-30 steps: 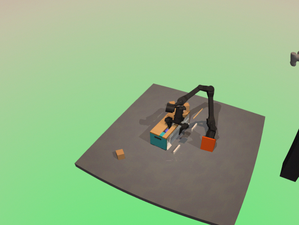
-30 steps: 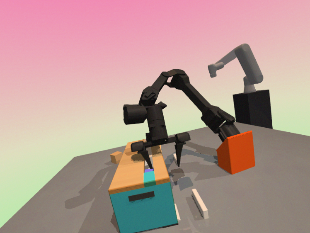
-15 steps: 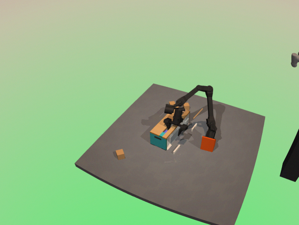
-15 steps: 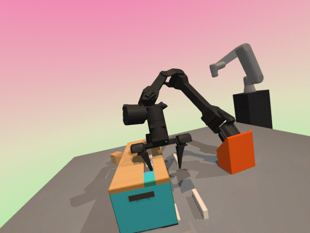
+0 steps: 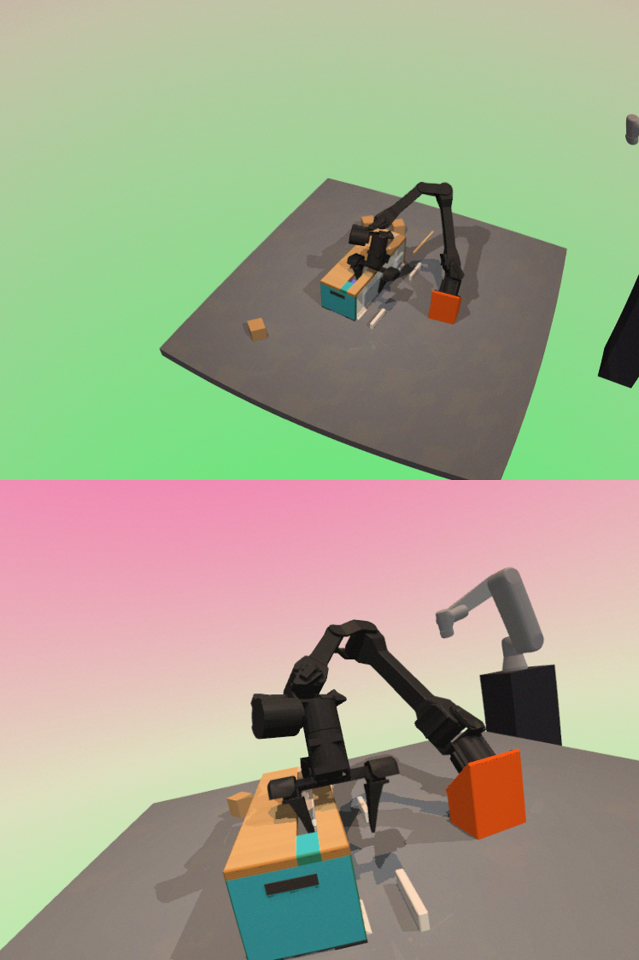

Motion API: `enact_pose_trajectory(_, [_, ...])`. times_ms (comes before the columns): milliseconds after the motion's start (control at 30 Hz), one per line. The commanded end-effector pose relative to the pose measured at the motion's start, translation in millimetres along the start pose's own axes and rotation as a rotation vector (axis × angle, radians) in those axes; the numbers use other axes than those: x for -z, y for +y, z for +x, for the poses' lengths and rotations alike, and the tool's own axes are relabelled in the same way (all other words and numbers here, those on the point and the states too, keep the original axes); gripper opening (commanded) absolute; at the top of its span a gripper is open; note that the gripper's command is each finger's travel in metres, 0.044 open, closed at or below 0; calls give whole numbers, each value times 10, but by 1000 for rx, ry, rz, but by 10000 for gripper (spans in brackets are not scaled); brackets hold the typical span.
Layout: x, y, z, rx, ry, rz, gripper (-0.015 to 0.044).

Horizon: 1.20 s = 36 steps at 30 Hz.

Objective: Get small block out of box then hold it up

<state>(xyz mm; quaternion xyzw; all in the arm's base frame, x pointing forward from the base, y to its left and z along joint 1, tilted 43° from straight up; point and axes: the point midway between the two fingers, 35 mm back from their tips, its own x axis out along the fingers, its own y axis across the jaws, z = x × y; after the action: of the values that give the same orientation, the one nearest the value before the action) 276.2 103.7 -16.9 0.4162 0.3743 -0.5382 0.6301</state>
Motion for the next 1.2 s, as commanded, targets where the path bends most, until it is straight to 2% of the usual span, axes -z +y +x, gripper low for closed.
enact_pose_trajectory(0, [54,0,20,3,5,3,400])
enact_pose_trajectory(667, [243,-1,86,3,6,3,400])
enact_pose_trajectory(767, [290,9,-52,3,5,2,400])
enact_pose_trajectory(933, [409,-5,-495,5,1,-1,400])
enact_pose_trajectory(1100, [416,13,-484,-7,4,-7,400])
enact_pose_trajectory(1167, [444,0,-483,-12,4,-63,348])
